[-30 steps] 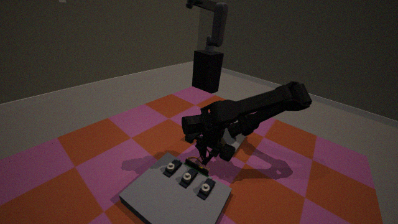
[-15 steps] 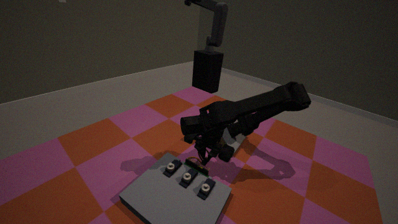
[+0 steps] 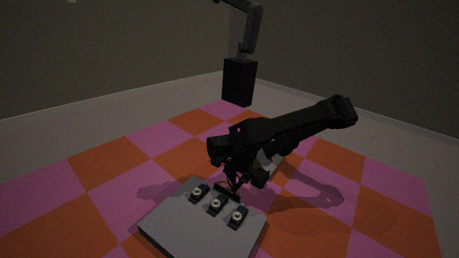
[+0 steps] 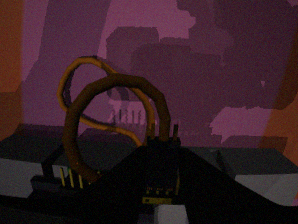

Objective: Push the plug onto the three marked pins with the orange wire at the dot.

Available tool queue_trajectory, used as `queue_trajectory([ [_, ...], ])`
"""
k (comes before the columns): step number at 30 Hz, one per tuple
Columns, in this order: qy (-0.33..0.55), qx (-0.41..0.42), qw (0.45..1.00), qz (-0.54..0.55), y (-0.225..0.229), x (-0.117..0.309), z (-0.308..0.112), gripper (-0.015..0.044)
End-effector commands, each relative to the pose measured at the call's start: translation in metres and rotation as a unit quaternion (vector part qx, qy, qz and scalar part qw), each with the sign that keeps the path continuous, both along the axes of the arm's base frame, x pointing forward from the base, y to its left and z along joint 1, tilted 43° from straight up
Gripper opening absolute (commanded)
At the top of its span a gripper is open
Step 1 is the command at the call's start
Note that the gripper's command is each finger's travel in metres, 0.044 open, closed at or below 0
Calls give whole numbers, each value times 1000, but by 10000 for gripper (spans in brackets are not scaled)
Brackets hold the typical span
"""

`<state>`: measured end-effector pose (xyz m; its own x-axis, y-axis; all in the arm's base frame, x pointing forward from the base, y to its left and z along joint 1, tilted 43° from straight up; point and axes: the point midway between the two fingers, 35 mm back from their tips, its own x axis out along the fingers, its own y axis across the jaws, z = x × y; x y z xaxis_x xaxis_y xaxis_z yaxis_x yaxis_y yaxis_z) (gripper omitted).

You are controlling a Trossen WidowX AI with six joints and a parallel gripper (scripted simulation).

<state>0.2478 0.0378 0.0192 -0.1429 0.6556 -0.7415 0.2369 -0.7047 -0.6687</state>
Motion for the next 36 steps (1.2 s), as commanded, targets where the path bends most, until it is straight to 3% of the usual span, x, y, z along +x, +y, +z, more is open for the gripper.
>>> queue_trajectory([
  [1,-2,1,1000,-2,1,5,2,0],
  [10,-2,1,1000,-2,3,10,3,0],
  [19,-2,1,1000,-2,2,7,-1,236],
  [27,-2,0,1000,-2,-36,15,41,440],
  [36,-2,0,1000,-2,-36,15,41,440],
])
